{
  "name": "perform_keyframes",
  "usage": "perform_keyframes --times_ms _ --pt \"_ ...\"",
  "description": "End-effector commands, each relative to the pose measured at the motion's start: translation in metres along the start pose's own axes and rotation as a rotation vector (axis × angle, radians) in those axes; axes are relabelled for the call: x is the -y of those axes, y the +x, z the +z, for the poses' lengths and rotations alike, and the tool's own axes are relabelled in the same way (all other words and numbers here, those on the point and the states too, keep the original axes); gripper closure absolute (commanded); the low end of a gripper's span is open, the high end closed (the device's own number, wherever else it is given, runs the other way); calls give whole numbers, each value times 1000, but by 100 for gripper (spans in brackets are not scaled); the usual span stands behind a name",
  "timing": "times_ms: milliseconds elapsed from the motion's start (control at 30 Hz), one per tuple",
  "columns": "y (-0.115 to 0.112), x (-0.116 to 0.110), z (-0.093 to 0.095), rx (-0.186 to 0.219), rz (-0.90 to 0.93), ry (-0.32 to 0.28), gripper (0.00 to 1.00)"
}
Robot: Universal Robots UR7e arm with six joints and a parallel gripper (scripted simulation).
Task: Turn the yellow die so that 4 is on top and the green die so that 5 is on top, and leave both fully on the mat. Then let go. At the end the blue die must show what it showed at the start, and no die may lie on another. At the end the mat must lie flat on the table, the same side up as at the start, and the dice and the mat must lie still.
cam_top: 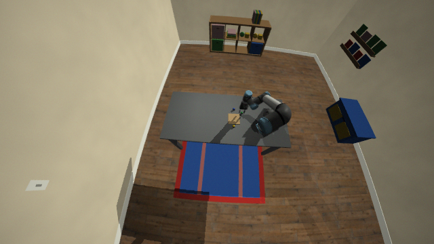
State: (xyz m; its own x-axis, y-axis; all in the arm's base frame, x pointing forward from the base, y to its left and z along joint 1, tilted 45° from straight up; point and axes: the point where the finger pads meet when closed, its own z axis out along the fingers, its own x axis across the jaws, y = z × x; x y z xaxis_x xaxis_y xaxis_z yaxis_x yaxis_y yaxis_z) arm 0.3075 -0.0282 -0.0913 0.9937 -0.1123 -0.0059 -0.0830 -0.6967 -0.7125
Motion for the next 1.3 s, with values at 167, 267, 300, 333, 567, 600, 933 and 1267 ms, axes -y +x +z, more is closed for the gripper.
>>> perform_keyframes --times_ms 167,267,300,333,567,600,933,1267 --pt "15 28 0 -1 -1 -1 0" --pt "24 43 0 -1 -1 -1 0" --pt "27 49 0 -1 -1 -1 0" --pt "30 54 0 -1 -1 -1 0" --pt "49 90 0 -1 -1 -1 0" --pt "49 90 0 -1 -1 -1 0" --pt "78 144 0 -1 -1 -1 0" --pt "92 170 0 -1 -1 -1 0"
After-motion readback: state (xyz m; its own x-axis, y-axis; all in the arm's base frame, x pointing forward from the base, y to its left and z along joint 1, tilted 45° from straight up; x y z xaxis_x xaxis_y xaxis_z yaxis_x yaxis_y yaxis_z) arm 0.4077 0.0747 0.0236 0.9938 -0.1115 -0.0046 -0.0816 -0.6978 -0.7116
